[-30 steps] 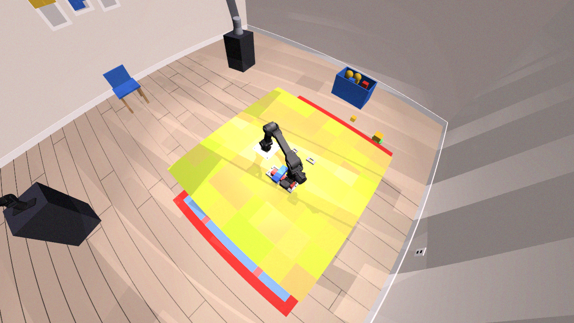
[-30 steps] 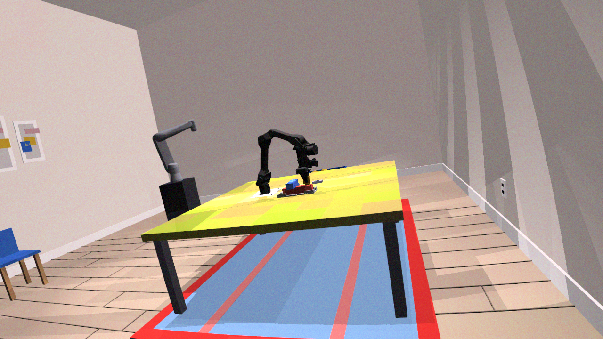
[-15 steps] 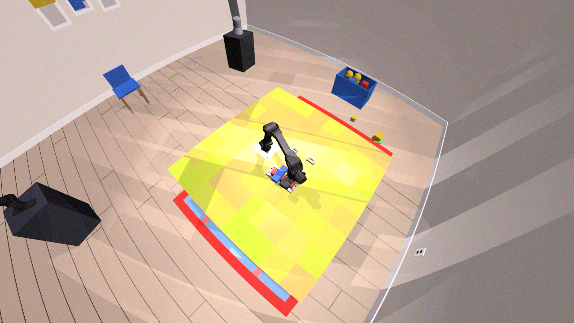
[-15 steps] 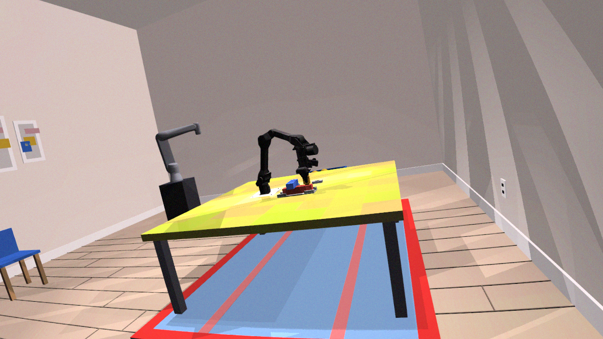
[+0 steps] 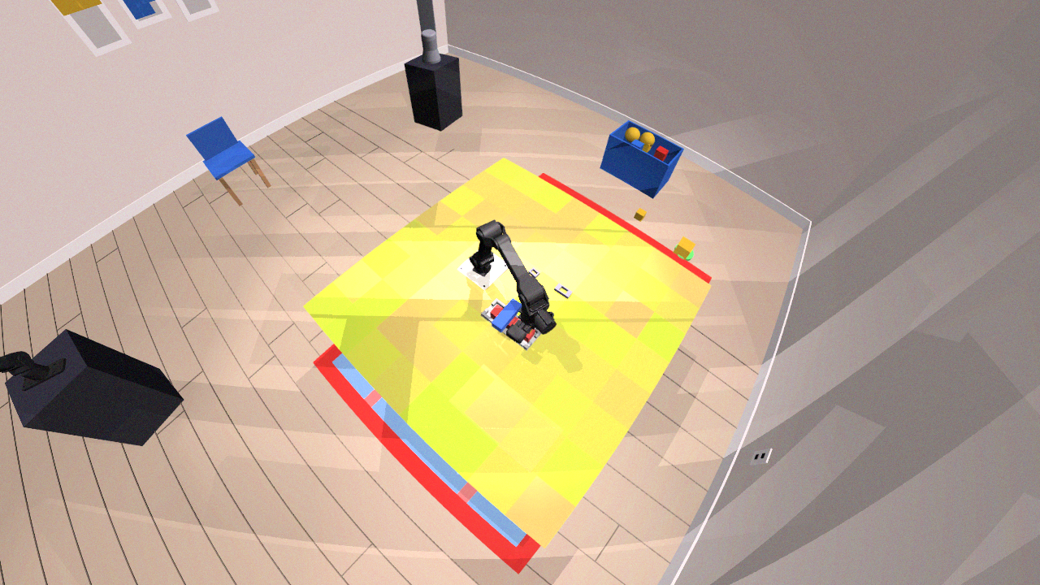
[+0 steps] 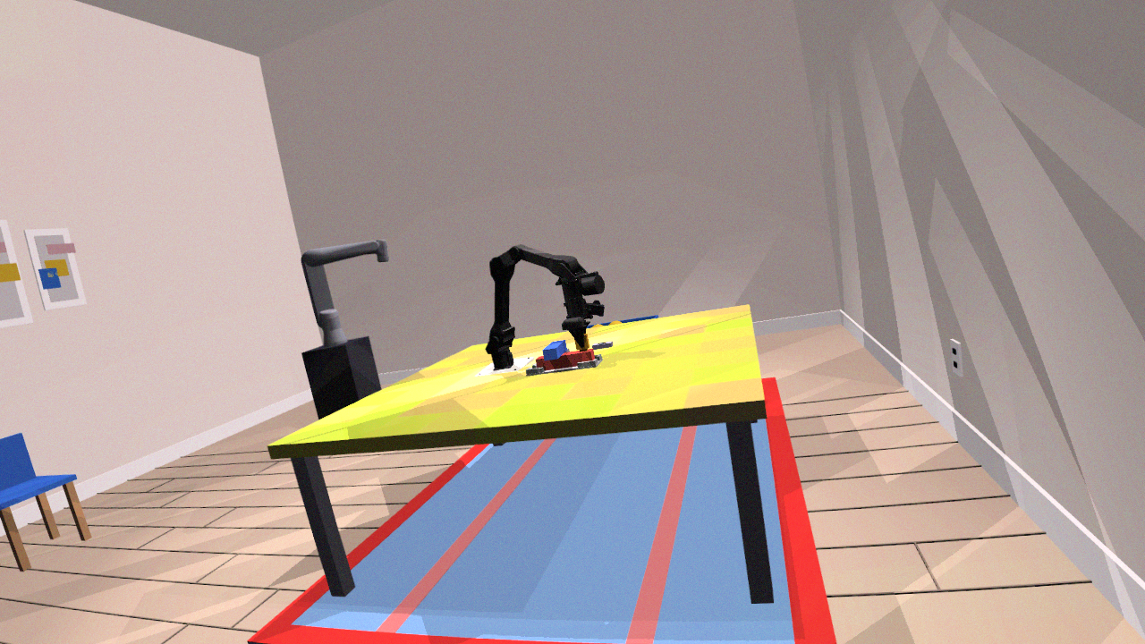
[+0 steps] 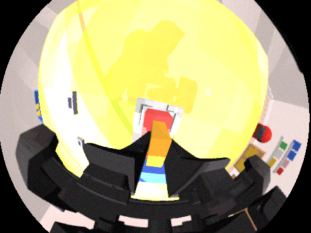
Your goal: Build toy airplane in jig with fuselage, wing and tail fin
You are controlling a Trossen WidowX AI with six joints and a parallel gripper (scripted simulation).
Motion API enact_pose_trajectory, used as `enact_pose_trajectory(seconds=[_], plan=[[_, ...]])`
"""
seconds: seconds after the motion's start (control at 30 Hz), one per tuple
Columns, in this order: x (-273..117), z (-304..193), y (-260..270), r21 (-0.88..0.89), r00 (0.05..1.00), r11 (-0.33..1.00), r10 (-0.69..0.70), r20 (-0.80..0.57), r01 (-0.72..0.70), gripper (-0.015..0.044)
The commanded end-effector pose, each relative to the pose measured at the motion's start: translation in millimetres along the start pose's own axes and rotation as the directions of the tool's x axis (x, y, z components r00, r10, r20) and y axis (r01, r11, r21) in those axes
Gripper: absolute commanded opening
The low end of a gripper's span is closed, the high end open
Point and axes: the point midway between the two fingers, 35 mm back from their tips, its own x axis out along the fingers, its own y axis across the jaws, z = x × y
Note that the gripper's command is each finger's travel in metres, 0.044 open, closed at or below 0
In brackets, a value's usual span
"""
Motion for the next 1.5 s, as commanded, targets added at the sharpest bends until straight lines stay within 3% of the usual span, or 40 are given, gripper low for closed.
enact_pose_trajectory(seconds=[0.0,0.33,0.67,1.47], plan=[[0,0,0,-0.002,1.0,1.0,0.001,-0.002,-0.001,0.0065],[-1,0,0,0.0,1.0,1.0,0.0,0.0,0.0,0.0065],[-40,0,0,-0.002,1.0,1.0,0.002,-0.002,-0.002,0.0065],[-12,0,0,-0.002,1.0,1.0,0.001,-0.002,-0.001,0.0065]])
